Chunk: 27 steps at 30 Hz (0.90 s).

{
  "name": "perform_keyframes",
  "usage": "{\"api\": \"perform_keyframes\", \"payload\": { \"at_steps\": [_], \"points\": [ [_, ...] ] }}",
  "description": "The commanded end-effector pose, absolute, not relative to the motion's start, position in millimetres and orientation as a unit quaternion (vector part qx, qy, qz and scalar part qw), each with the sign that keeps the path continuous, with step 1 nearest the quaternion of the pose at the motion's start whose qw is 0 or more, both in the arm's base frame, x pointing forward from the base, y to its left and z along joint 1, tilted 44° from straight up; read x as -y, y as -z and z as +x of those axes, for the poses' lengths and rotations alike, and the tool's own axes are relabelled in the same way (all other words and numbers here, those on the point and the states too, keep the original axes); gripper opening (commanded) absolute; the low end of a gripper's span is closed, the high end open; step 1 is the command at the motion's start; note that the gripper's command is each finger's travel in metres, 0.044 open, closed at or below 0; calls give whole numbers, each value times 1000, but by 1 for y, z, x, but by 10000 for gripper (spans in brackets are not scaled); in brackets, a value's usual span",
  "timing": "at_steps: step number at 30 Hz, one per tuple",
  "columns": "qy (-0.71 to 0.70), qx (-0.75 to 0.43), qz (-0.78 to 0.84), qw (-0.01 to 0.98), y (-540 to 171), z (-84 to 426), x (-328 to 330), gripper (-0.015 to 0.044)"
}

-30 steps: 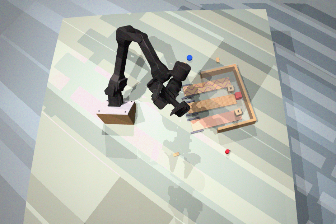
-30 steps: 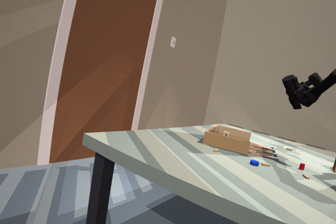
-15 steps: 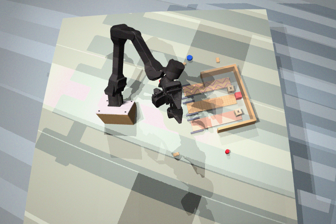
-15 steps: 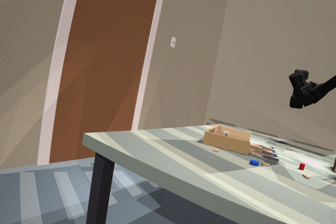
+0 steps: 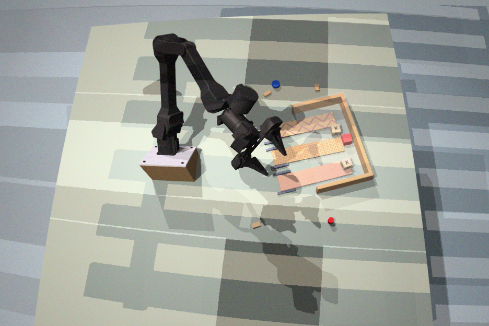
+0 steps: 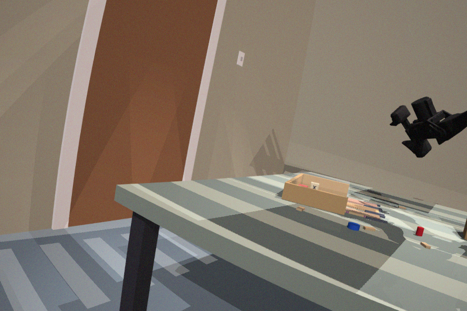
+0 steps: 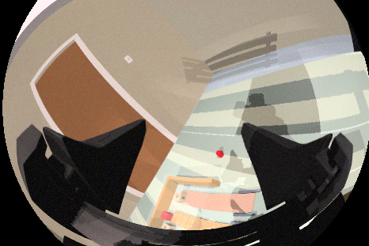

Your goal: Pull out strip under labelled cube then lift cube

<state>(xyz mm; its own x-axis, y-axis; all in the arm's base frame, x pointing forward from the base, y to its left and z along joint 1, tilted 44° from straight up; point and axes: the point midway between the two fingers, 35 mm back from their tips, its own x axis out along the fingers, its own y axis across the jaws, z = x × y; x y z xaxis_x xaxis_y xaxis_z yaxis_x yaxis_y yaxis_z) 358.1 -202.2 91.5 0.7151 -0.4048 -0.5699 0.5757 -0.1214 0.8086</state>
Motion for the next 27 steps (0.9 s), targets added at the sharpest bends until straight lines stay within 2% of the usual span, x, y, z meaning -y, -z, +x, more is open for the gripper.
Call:
{"api": "perform_keyframes", "payload": {
  "at_steps": [1,13,27],
  "points": [
    [55,-275,481,830,-103,340,116,400],
    [-167,-260,340,888,-129,317,71,400],
    [-172,-259,337,889,-130,317,70,400]
  ]
}}
